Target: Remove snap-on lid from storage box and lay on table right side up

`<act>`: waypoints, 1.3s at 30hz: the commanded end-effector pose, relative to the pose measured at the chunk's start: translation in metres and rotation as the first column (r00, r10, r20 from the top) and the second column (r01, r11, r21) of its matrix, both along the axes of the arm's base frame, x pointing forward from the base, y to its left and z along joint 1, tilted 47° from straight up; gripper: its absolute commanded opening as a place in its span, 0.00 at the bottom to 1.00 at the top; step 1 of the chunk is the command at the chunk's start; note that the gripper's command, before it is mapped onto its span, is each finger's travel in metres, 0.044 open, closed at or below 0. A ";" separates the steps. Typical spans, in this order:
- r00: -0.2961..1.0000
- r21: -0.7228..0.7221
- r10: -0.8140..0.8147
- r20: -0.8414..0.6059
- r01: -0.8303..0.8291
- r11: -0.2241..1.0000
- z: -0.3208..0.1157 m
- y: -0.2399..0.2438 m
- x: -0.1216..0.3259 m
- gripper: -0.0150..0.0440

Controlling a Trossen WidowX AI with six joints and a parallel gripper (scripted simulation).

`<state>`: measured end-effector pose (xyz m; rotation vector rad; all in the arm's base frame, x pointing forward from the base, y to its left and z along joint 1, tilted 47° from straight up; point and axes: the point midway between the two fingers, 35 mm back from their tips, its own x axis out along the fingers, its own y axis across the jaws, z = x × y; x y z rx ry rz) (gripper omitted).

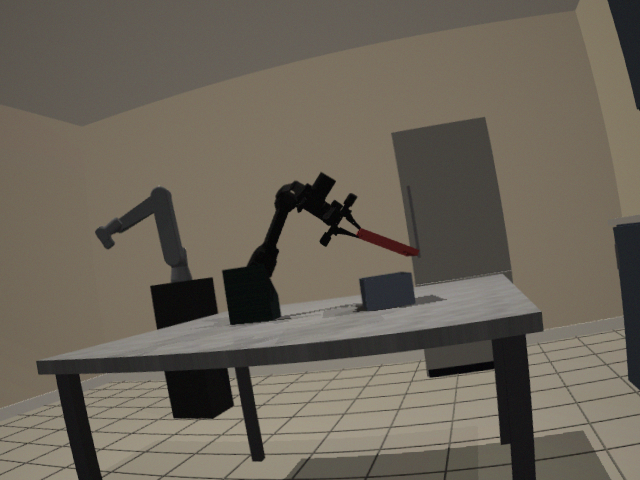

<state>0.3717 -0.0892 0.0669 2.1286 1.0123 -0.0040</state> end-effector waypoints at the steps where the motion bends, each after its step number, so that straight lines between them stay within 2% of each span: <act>1: 1.000 -0.006 -0.001 0.016 0.001 1.000 0.007 -0.007 0.002 0.25; 39: 1.000 -0.001 -0.001 0.013 0.001 1.000 0.050 0.044 -0.028 0.25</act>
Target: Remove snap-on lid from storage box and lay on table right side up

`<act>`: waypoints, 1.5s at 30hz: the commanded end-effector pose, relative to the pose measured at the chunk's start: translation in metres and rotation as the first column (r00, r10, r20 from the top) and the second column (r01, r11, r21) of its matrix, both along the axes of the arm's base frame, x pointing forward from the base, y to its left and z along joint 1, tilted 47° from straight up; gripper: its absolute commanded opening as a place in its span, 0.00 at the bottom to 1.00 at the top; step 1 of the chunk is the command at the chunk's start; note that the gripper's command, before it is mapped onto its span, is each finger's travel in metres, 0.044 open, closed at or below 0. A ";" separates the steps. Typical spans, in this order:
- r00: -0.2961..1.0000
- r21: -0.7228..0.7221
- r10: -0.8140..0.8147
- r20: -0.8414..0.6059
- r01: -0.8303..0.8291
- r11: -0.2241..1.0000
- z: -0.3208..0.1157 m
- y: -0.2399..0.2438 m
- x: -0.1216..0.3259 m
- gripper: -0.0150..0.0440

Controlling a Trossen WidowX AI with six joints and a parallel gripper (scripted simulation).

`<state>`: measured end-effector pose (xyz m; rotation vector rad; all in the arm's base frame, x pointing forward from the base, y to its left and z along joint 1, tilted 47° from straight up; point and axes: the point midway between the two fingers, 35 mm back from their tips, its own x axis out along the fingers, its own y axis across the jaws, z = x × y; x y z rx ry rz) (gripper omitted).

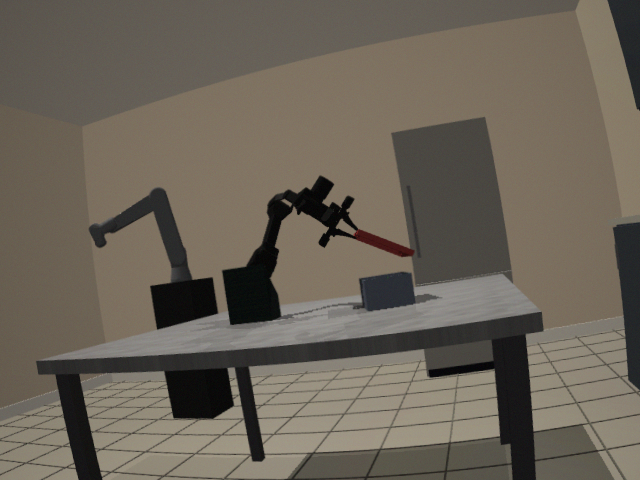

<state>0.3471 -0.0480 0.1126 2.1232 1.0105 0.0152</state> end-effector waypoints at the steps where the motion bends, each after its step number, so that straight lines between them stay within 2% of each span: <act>1: 1.000 -0.002 -0.008 -0.002 0.008 1.000 0.006 0.004 -0.004 0.25; 45: 1.000 0.002 -0.008 -0.006 0.008 1.000 0.066 0.059 -0.037 0.25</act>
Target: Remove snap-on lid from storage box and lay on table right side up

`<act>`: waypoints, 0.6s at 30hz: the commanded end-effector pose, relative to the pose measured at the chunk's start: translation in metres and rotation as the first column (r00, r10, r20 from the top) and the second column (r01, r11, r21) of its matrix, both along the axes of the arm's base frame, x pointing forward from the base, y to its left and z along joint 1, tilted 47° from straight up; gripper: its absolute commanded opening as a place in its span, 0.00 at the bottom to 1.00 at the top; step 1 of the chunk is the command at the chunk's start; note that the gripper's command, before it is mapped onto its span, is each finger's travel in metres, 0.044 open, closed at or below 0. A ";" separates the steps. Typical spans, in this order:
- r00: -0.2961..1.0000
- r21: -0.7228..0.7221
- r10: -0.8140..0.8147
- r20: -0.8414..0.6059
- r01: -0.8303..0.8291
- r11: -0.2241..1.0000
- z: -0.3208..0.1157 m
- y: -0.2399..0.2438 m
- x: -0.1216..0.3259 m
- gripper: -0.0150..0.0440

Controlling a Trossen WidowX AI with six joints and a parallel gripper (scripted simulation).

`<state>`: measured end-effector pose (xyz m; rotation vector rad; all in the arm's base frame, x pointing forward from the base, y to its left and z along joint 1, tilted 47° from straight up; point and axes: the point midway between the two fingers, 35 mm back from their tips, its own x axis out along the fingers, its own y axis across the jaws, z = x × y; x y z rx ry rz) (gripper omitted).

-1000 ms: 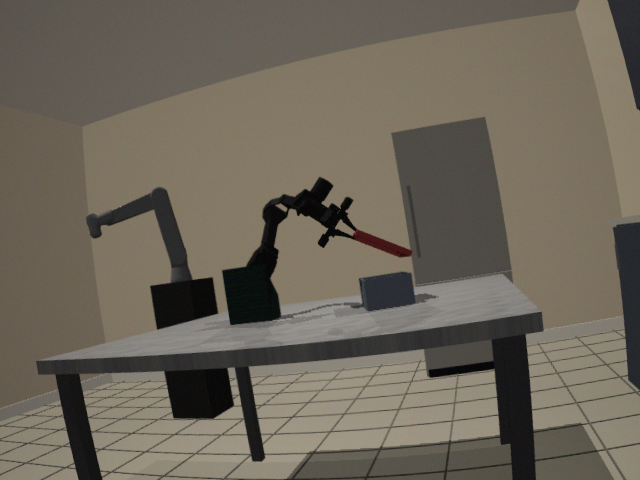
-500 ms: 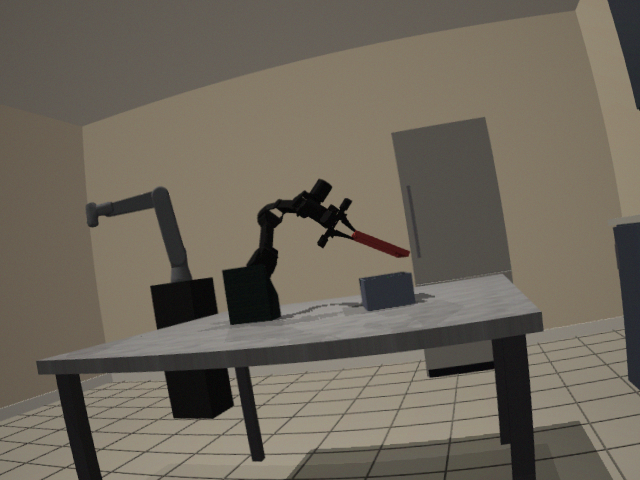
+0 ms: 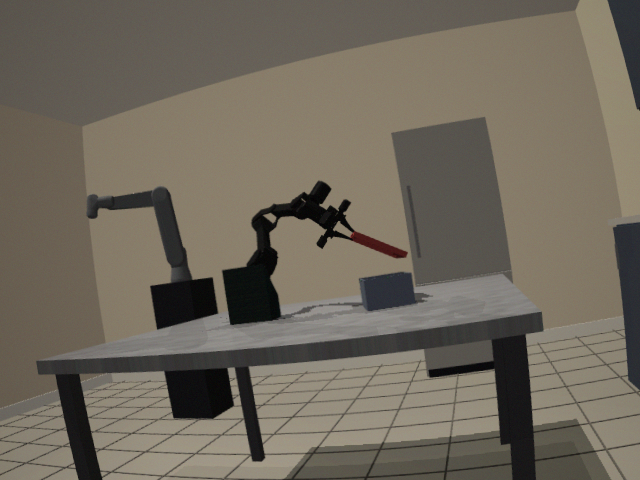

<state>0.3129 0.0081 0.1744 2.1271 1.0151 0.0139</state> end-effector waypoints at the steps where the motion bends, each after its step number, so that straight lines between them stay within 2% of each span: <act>1: 1.000 -0.002 -0.009 -0.002 0.009 1.000 0.006 0.004 -0.003 0.25; 18: 1.000 -0.001 -0.009 -0.003 0.009 1.000 0.030 0.025 -0.016 0.25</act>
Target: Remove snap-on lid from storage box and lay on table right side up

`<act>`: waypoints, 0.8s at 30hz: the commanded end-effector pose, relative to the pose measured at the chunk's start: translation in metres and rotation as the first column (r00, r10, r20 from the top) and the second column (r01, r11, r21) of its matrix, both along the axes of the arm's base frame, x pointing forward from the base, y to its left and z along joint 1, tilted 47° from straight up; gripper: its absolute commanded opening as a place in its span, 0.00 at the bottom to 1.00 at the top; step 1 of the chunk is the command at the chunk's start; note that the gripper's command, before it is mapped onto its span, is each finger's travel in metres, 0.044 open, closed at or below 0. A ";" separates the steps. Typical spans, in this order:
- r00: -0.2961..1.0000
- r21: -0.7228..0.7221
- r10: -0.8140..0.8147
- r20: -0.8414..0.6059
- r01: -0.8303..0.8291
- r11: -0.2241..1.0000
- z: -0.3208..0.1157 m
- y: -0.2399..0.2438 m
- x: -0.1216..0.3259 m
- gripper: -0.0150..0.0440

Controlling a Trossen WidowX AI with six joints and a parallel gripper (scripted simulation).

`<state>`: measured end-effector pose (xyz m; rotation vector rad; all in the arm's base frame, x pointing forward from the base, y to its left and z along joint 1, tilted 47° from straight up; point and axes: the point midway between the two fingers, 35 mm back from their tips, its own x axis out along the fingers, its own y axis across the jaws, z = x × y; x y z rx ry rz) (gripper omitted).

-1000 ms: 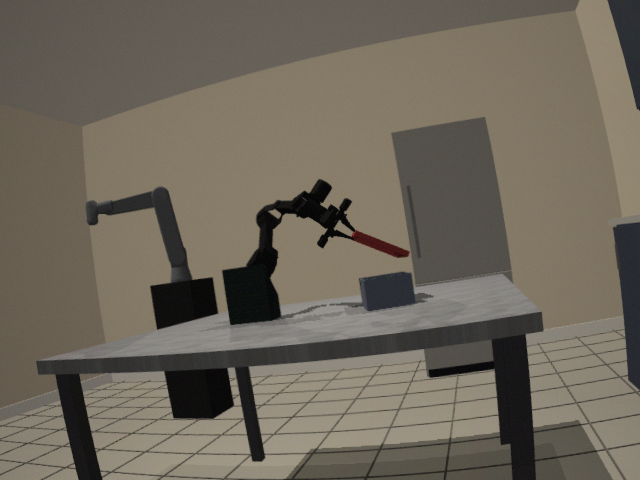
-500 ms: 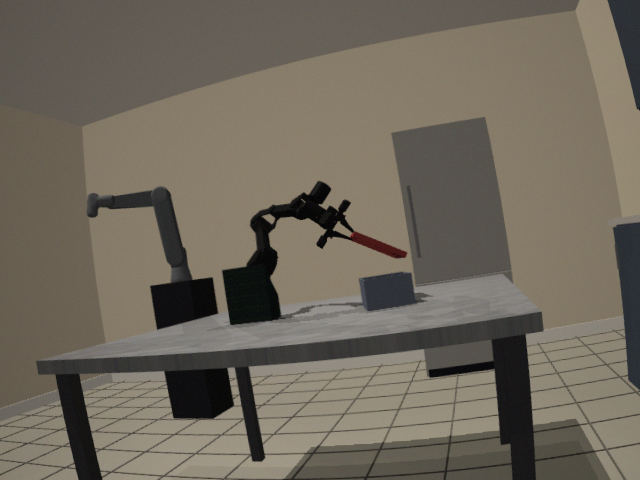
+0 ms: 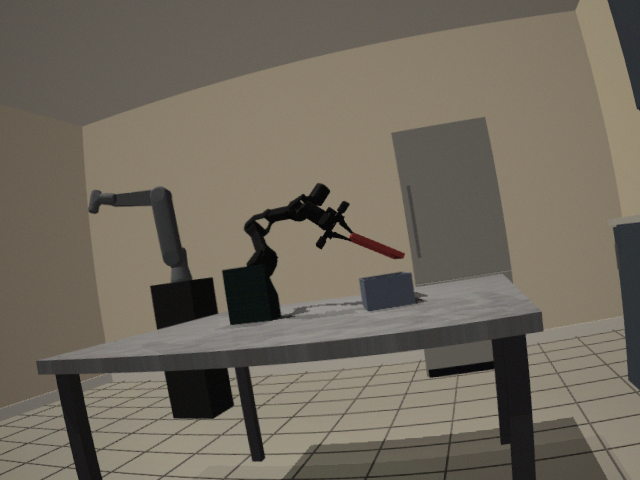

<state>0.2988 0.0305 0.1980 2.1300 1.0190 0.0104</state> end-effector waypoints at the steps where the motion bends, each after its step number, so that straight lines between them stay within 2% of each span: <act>1: 1.000 -0.003 -0.010 0.002 0.010 1.000 0.007 0.004 -0.003 0.25; 24: 1.000 -0.001 -0.010 0.001 0.010 1.000 0.039 0.032 -0.020 0.25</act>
